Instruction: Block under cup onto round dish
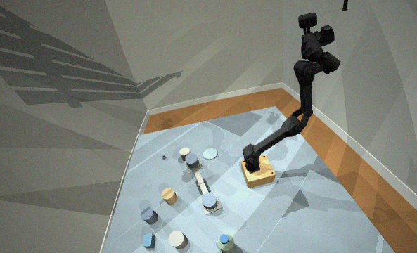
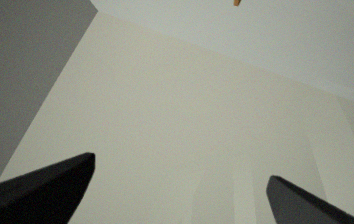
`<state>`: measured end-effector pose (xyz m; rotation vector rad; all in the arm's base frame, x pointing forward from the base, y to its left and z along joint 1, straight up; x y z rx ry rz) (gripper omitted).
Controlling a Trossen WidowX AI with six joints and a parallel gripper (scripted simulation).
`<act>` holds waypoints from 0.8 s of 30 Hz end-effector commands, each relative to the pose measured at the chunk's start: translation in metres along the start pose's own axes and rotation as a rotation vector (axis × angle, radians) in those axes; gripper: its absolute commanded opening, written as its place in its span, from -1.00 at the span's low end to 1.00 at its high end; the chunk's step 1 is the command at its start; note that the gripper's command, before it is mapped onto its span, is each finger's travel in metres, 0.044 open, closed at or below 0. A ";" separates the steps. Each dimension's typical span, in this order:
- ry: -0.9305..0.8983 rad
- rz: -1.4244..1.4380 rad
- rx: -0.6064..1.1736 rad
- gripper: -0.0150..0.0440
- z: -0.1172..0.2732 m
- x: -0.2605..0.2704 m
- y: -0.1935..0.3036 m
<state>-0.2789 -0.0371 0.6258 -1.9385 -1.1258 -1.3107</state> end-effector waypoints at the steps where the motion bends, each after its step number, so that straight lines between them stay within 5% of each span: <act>1: -0.086 0.106 0.000 1.00 0.007 0.017 0.020; 24: -0.590 0.680 0.146 1.00 0.064 0.069 0.171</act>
Point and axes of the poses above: the point midway between the two fingers, 35 mm back from their tips, its own z axis back along the fingers, its own x axis across the jaws, y = z × x, the point moved 2 cm from there along z, back along the fingers, and after that the axes turned 14 degrees about -z, right-handed, at the moved point
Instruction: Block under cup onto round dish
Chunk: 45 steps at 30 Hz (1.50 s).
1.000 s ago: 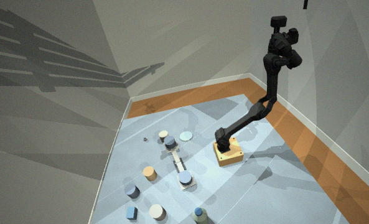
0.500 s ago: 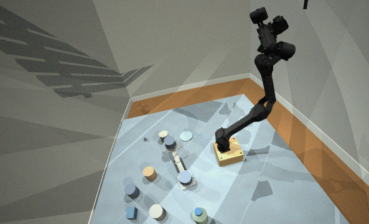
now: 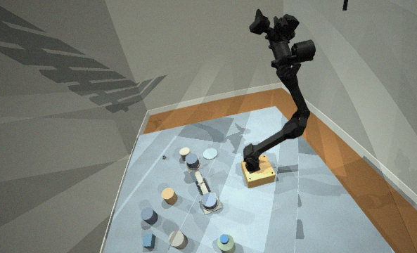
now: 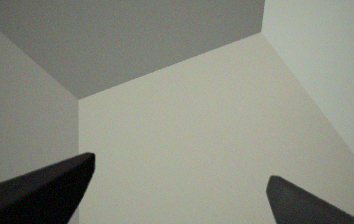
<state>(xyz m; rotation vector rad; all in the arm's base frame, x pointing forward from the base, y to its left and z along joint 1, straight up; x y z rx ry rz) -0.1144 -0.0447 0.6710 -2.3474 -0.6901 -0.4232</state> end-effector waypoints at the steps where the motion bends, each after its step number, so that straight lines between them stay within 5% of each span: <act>1: -0.097 0.082 0.044 1.00 0.003 0.023 0.025; 23: -0.616 0.413 0.384 1.00 0.061 0.101 0.179; 45: -1.042 0.531 0.948 1.00 0.181 0.092 0.327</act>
Point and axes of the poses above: the point midway between the two fingers, 35 mm back from their tips, its own z axis back along the fingers, its own x axis across the jaws, y = z × x, the point moved 2 cm from there along z, back along the fingers, and after that the axes turned 14 degrees about -z, right-handed, at the moved point
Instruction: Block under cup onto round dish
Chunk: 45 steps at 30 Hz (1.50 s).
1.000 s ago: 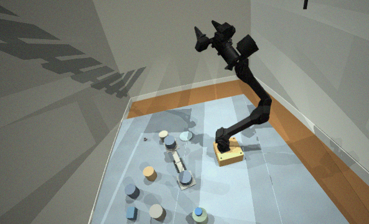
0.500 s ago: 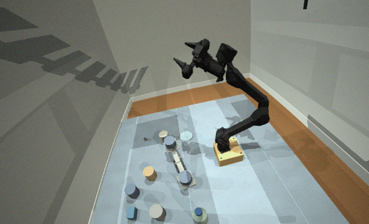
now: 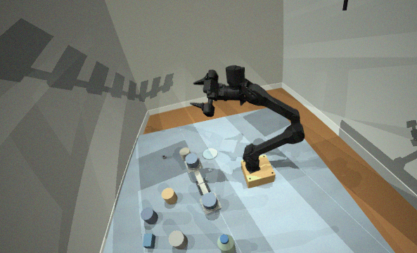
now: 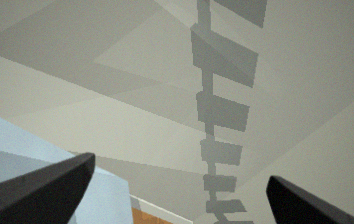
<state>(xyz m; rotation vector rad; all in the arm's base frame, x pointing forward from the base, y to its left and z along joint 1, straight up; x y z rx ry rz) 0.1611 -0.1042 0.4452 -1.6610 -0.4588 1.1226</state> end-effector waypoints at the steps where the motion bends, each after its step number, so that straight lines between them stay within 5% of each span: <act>1: -0.101 -0.017 0.092 1.00 -0.007 0.020 0.030; 29: -0.712 -0.371 0.687 1.00 0.037 0.144 0.189; 45: -0.702 -0.570 0.881 1.00 0.028 0.158 0.190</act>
Point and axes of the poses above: the point midway between the two fingers, 35 mm back from their tips, its own z axis back along the fingers, its own x axis across the jaws, y = z × x, the point moved 2 cm from there along z, back along the fingers, and after that the axes turned 14 degrees about -z, right-handed, at the moved point
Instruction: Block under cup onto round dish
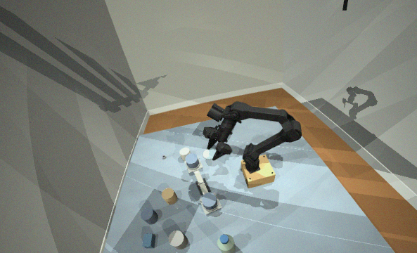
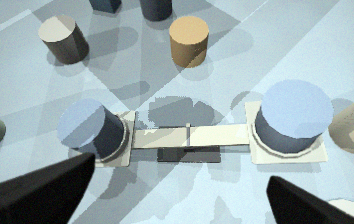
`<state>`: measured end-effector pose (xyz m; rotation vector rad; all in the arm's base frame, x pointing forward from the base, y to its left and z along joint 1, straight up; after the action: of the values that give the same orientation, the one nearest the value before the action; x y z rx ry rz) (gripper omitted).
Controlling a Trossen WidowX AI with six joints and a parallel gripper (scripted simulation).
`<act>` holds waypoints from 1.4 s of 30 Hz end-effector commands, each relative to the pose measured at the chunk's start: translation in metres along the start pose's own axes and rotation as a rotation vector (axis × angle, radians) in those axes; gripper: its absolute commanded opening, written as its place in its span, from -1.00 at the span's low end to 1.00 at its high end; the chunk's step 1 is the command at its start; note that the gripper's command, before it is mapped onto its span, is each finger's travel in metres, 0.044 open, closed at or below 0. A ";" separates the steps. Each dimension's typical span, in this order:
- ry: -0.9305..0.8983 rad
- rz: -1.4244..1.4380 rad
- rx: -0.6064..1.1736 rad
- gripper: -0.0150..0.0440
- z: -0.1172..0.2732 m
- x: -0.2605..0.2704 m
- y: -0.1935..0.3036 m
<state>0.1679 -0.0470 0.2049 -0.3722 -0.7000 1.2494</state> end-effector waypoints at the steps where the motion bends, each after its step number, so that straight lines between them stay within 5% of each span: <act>1: -0.005 -0.110 0.053 1.00 -0.006 0.003 -0.004; 21: 0.121 -0.694 0.340 1.00 -0.058 0.034 -0.018; 42: 0.549 -1.227 0.408 1.00 -0.133 0.101 0.000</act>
<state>0.2665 0.0510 0.1427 0.1179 -0.1316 0.1514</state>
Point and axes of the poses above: the point midway between the two fingers, 35 mm back from their tips, its own z axis back along the fingers, its own x axis across the jaws, y = z × x, the point moved 2 cm from there along z, back along the fingers, and after that the axes turned 14 degrees about -z, right-handed, at the moved point
